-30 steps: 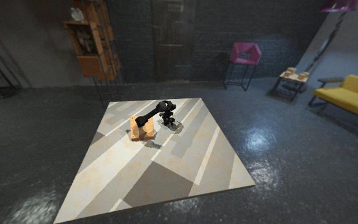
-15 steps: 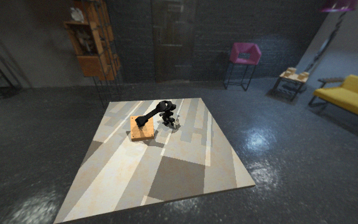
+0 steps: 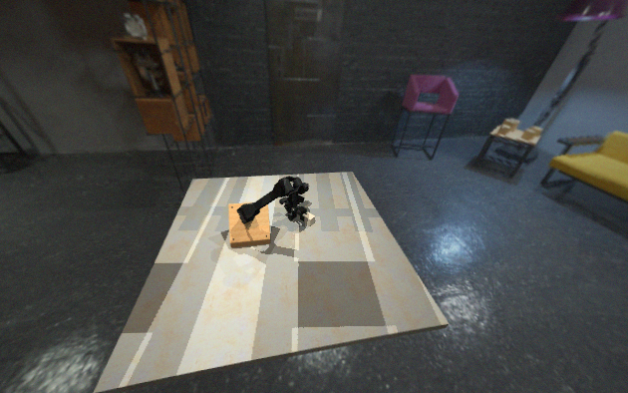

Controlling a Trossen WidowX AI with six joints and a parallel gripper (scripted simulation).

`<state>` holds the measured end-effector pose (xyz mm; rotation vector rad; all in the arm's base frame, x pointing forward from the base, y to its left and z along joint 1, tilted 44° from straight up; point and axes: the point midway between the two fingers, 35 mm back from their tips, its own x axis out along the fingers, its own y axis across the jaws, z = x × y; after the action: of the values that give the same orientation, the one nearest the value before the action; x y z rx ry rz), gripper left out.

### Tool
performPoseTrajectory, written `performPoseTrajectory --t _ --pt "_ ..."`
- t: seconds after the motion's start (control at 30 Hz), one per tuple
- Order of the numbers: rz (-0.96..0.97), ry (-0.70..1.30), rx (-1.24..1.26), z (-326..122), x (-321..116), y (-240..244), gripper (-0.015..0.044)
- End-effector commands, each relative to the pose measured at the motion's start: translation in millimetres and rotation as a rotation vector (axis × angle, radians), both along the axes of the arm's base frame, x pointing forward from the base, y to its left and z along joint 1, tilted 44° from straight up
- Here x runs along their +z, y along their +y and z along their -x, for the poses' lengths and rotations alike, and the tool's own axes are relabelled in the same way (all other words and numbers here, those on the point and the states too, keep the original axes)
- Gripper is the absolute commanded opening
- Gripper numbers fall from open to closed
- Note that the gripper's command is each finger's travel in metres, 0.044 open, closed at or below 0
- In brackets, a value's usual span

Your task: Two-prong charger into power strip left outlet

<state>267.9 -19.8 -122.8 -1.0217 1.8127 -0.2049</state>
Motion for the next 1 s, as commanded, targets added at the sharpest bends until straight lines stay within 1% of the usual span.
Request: performPoseTrajectory --t 0.0,0.53,0.97 --pt "-0.013 -0.011 0.000 -2.4 -1.3 2.2 0.0000" --pt "-0.001 -0.003 0.000 0.0 0.0 0.0 0.0000" --pt "-0.001 -0.003 0.000 0.0 0.0 0.0 0.0341"
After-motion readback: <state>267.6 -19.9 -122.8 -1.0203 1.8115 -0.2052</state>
